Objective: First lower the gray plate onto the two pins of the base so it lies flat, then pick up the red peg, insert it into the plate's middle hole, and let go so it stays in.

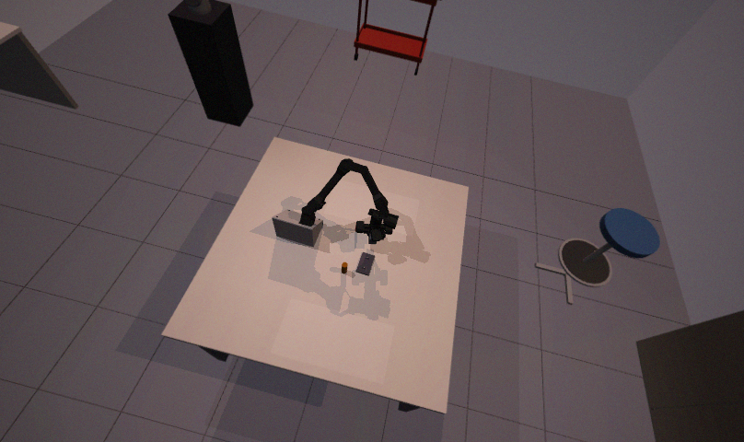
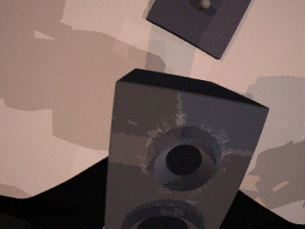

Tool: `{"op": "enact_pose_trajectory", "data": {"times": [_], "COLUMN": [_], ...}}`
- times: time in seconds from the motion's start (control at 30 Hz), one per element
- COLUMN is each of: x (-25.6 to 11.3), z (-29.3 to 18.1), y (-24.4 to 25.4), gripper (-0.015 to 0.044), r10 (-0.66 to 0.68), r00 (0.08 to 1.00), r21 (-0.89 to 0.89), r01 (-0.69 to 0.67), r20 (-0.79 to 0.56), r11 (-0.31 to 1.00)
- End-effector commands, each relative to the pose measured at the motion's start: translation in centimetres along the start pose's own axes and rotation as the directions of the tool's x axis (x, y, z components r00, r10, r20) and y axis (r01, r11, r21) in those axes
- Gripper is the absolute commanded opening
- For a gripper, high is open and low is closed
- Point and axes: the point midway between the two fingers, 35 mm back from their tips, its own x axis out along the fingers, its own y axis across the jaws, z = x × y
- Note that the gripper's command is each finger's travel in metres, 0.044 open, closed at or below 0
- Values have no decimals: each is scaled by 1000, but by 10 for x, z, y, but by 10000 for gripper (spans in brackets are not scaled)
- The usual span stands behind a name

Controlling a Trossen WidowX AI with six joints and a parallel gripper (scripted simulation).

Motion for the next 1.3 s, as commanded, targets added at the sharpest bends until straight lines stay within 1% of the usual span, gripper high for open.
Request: {"op": "enact_pose_trajectory", "data": {"times": [0.0, 0.57, 0.77, 1.27], "x": [-15, -66, -64, -42], "z": [1, -2, 4, 45], "y": [0, -8, -8, -9], "gripper": [0, 0, 0, 0], "r10": [5, 18, 16, 11], "r00": [1000, 1000, 1000, 1000], "r21": [-5, 7, 15, 99], "r01": [-5, -18, -16, -12], "r20": [4, -6, -1, 8], "r11": [1000, 1000, 1000, 995]}}
